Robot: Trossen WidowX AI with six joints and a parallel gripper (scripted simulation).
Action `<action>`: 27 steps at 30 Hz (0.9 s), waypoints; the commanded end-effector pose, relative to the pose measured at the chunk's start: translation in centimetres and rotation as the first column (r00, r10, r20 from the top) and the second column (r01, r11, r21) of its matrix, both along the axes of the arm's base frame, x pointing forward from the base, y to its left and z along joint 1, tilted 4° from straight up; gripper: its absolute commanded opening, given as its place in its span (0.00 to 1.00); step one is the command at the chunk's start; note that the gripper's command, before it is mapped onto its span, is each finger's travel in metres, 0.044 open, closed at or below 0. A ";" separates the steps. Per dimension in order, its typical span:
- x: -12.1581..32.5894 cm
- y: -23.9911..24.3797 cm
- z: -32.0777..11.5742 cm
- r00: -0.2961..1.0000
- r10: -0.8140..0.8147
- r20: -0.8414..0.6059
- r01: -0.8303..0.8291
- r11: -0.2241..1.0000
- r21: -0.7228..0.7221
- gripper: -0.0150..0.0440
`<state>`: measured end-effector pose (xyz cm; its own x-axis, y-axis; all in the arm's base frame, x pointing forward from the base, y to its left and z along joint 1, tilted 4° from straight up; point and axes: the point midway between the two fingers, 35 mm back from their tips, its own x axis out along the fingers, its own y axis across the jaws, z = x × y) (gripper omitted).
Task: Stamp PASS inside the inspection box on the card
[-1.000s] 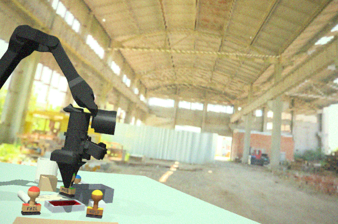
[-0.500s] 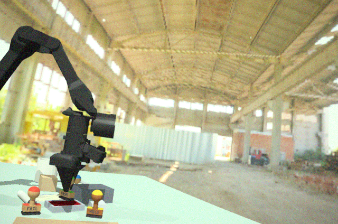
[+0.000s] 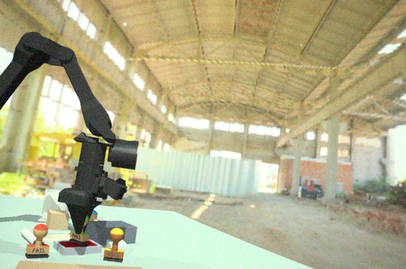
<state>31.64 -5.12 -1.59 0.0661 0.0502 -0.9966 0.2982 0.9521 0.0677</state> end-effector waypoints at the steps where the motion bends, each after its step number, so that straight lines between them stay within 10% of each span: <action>1: 0.0 0.1 -0.1 1.000 -0.001 0.001 0.001 1.000 0.003 0.25; 27: 0.0 0.1 -0.6 1.000 0.000 0.001 0.000 1.000 0.003 0.25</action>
<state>31.63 -5.08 -2.04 0.0648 0.0505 -0.9966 0.2974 0.9524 0.0676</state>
